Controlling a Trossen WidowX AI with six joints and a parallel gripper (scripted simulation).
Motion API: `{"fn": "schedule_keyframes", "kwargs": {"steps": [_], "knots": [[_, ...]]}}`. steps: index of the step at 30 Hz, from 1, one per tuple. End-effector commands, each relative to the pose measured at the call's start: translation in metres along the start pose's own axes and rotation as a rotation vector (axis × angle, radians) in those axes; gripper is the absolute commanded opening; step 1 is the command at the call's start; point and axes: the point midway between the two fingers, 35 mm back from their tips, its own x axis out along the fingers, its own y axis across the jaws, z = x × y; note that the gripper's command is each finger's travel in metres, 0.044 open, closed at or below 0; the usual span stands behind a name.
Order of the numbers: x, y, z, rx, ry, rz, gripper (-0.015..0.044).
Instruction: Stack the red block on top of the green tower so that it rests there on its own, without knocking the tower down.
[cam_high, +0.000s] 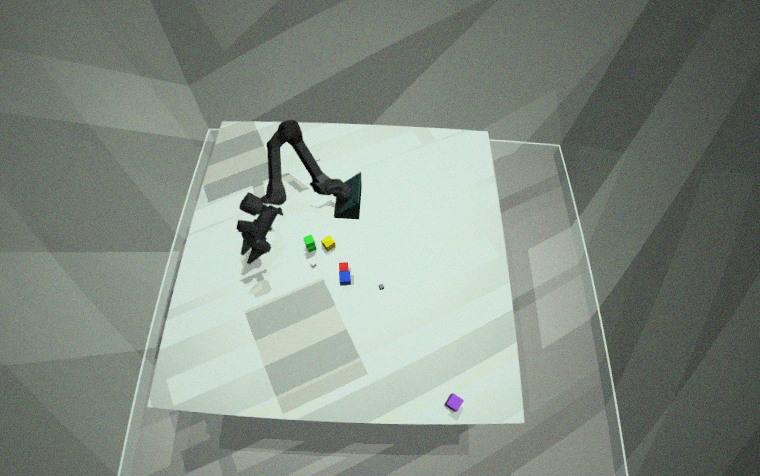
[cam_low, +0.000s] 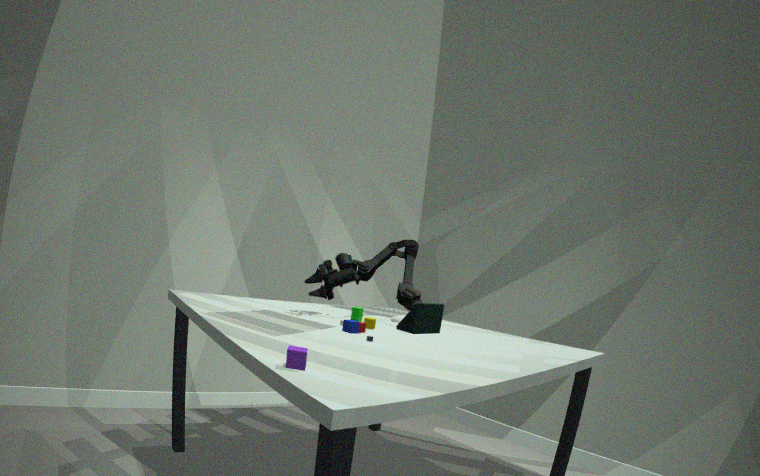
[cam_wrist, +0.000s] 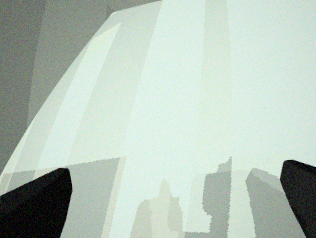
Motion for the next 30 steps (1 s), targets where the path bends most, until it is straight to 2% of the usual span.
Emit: {"fn": "schedule_keyframes", "kwargs": {"steps": [1, 6, 13, 22, 30], "knots": [[0.014, 0.029, -0.032, 0.025, 0.173, 0.036, 0.0440], [0.017, 0.069, -0.079, 0.027, 0.399, 0.072, 0.0440], [0.003, 0.112, -0.132, -0.050, 0.652, 0.094, 0.0440], [-0.042, 0.158, -0.192, -0.307, 0.966, 0.094, 0.0440], [-0.089, 0.178, -0.223, -0.616, 1.149, 0.055, 0.0440]]}}
